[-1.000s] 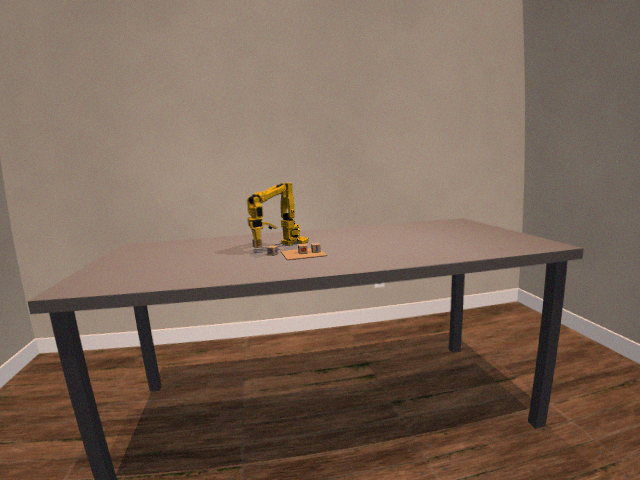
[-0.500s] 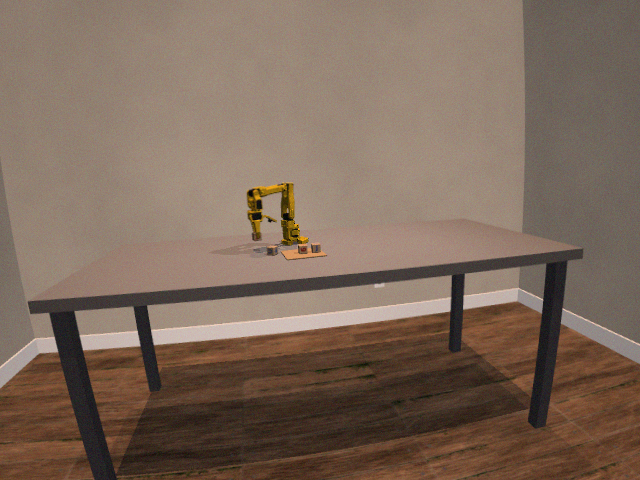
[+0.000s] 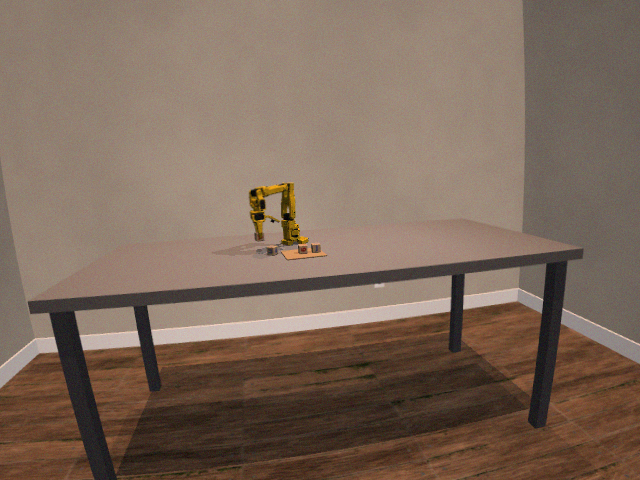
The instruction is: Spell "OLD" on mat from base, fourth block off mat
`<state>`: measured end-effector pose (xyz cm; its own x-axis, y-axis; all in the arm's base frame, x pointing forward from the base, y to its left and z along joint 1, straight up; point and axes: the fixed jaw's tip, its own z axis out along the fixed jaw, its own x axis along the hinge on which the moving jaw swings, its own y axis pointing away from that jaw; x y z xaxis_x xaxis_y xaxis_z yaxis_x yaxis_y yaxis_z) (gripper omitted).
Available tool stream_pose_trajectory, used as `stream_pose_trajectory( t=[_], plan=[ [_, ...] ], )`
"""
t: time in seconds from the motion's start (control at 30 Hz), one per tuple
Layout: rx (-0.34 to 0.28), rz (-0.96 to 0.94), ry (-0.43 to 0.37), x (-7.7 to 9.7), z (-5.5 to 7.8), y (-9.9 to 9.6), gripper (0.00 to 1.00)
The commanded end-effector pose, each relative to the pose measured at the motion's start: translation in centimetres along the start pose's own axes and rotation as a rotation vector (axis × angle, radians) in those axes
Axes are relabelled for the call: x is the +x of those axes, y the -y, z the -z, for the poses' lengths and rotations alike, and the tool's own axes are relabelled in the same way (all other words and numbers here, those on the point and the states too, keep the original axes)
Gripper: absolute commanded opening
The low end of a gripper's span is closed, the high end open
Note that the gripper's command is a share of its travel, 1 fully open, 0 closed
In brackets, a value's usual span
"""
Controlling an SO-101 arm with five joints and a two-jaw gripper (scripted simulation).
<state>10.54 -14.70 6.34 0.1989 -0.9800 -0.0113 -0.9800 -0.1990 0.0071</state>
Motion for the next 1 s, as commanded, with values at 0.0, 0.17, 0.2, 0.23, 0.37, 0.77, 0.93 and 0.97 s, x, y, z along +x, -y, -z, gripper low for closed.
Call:
stream_pose_trajectory(
  t=[0.0,0.17,0.2,0.23,0.37,0.77,0.93,0.97],
  plan=[
    [0.035,-0.013,-0.058,0.1,1.0,1.6,0.00],
    [0.041,-0.042,-0.054,-1.1,0.9,3.5,0.00],
    [0.043,-0.050,-0.052,-1.4,0.9,4.0,0.00],
    [0.044,-0.058,-0.051,-1.8,0.9,4.5,0.00],
    [0.050,-0.091,-0.045,-3.5,0.8,6.4,0.00],
    [0.058,-0.155,-0.032,-7.4,0.5,9.4,0.00],
    [0.059,-0.168,-0.029,-8.2,0.5,9.9,0.00],
    [0.059,-0.169,-0.029,-8.3,0.5,9.9,0.00]
  ],
)
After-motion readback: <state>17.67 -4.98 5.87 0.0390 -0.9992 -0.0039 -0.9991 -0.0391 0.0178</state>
